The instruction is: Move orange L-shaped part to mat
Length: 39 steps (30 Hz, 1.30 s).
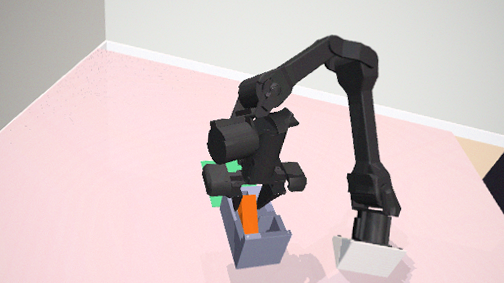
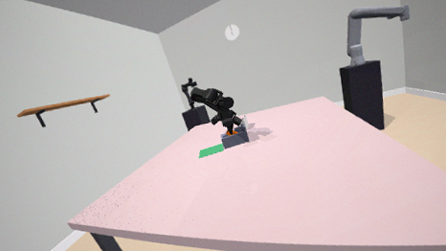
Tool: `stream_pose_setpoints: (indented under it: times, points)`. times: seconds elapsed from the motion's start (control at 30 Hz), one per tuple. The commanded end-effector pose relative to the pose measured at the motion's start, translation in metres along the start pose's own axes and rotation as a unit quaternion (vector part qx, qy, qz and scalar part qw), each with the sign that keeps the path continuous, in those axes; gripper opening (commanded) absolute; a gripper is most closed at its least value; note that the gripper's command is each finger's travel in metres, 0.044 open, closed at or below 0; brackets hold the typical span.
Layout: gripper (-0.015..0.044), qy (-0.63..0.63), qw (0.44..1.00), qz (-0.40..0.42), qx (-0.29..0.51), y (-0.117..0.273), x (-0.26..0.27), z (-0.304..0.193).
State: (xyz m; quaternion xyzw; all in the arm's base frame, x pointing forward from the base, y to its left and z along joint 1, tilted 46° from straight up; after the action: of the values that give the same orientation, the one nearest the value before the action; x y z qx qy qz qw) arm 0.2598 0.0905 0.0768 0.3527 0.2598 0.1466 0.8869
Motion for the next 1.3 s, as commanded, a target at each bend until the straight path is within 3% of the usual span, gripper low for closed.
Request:
stream_pose_setpoints:
  times: [0.0, 0.3, 0.4, 1.27]
  points:
    - [0.0142, 0.000, 1.000, 0.000, 0.000, 0.000, 0.000, 0.000]
    - [0.0082, 0.000, 1.000, 0.000, 0.000, 0.000, 0.000, 0.000]
    - [0.0003, 0.000, 1.000, 0.000, 0.000, 0.000, 0.000, 0.000]
    - [0.0000, 0.001, 1.000, -0.001, 0.000, 0.031, 0.000, 0.001]
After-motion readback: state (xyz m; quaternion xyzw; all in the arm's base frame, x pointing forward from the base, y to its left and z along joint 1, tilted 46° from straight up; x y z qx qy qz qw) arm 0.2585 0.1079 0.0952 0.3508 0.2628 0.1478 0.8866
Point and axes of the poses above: the point midway between the two fingers, 35 mm back from their tips, its own y axis back along the fingers, its own x axis across the jaws, z = x × y, the point moved 4 cm from there along y, back along the fingers, and after that the axes turned 12 degrees about y, right-handed, at the moved point
